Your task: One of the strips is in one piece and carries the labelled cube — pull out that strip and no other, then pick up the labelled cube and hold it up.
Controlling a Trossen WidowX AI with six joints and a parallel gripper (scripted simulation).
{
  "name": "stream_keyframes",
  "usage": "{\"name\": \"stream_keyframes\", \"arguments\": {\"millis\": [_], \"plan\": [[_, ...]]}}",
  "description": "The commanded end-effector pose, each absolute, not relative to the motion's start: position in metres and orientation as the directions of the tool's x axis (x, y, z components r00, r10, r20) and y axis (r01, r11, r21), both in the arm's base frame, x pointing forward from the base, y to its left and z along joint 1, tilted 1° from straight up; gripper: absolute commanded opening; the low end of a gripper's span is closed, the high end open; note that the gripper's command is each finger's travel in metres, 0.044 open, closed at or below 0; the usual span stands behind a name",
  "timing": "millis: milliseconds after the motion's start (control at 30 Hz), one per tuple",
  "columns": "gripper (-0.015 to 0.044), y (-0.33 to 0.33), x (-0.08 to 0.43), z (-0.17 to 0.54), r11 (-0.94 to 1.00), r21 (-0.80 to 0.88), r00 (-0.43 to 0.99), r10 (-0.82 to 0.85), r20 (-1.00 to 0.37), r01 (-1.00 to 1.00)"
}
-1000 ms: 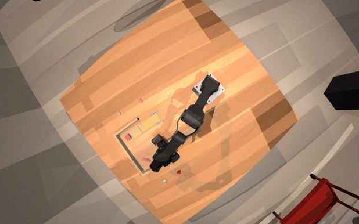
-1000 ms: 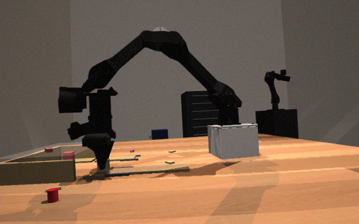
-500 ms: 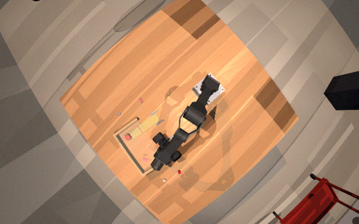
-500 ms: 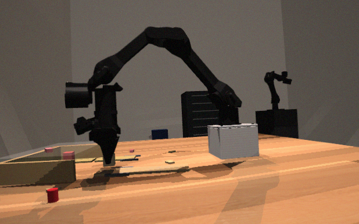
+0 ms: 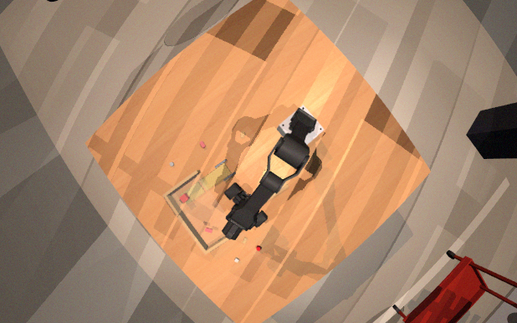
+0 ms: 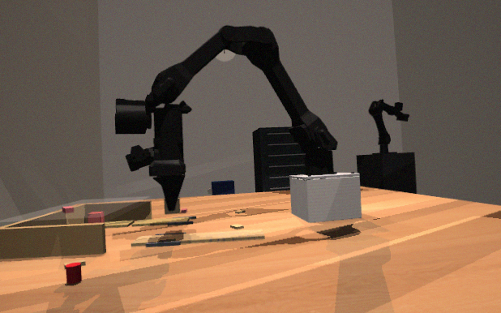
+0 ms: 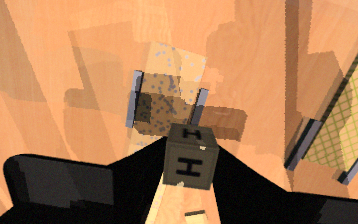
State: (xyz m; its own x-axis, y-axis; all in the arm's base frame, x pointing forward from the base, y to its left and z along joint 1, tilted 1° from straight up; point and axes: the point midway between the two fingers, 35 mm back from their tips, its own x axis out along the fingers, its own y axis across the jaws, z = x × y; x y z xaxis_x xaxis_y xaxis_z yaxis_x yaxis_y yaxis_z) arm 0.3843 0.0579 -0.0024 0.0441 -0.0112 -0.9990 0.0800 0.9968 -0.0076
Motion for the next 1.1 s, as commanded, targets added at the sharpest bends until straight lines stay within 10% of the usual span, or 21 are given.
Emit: {"name": "stream_keyframes", "arguments": {"millis": [0, 1067], "plan": [[0.0, 0.057, 0.374, -0.003, 0.997, -0.008, 0.036, -0.011, -0.999, 0.075], [0.0, 0.046, 0.301, 0.028, 0.997, -0.01, 0.03, -0.012, -0.999, 0.075]]}}
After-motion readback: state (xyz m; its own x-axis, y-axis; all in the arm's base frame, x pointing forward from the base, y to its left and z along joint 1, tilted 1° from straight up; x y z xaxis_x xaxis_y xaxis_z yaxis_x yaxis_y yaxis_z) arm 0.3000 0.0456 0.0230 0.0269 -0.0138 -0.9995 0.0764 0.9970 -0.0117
